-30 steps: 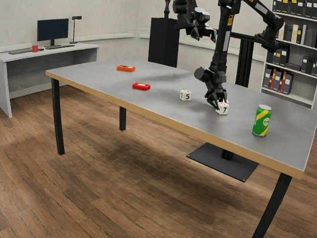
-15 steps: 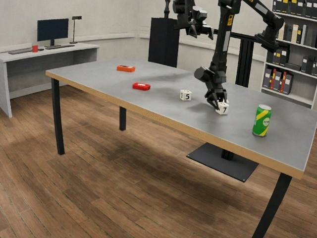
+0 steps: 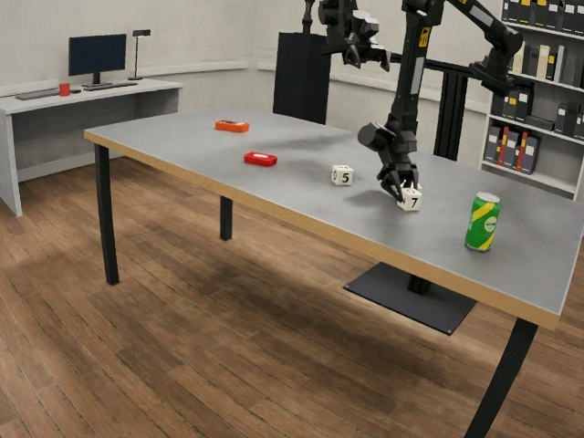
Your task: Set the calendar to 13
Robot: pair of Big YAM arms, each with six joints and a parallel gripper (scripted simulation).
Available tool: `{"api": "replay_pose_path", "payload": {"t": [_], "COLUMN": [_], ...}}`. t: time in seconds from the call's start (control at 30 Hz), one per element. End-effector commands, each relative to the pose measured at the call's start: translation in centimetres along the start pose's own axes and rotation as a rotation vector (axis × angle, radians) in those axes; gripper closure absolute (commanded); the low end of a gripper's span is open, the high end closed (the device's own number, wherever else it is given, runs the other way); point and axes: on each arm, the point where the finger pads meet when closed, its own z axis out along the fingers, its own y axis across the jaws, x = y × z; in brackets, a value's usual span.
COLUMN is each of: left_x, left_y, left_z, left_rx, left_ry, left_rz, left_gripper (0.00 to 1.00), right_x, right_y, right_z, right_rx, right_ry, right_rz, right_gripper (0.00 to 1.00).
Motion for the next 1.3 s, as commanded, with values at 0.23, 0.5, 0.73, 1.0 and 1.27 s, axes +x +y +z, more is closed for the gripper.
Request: {"api": "replay_pose_path", "payload": {"t": [0.23, 0.5, 0.73, 1.0, 1.27], "left_x": [-1.5, -1.5, -1.5, -1.0, -0.6], "left_y": [-0.6, -0.8, -1.1, -3.7, -4.3], "left_z": [-1.6, -2.9, -5.3, -9.8, -10.1], "left_rx": [0.012, 0.016, 0.03, 0.097, 0.078], "left_ry": [-0.004, -0.005, -0.008, 0.02, 0.034], "left_rz": [0.013, 0.004, -0.041, -0.24, -0.25], "left_gripper": [0.31, 0.31, 0.0, 0.0, 0.23], "right_x": [-0.3, -0.3, -0.3, -0.3, -0.3], "right_y": [0.1, 0.1, 0.1, 0.1, 0.1], "right_z": [0.1, 0.1, 0.1, 0.1, 0.1], "right_rx": [-0.001, -0.001, -0.001, -0.001, -0.001], "right_ry": [-0.009, -0.009, -0.009, -0.009, -0.009], "right_rz": [-0.001, -0.001, -0.001, -0.001, -0.001], "right_gripper": [0.0, 0.0, 0.0, 0.0, 0.0]}}
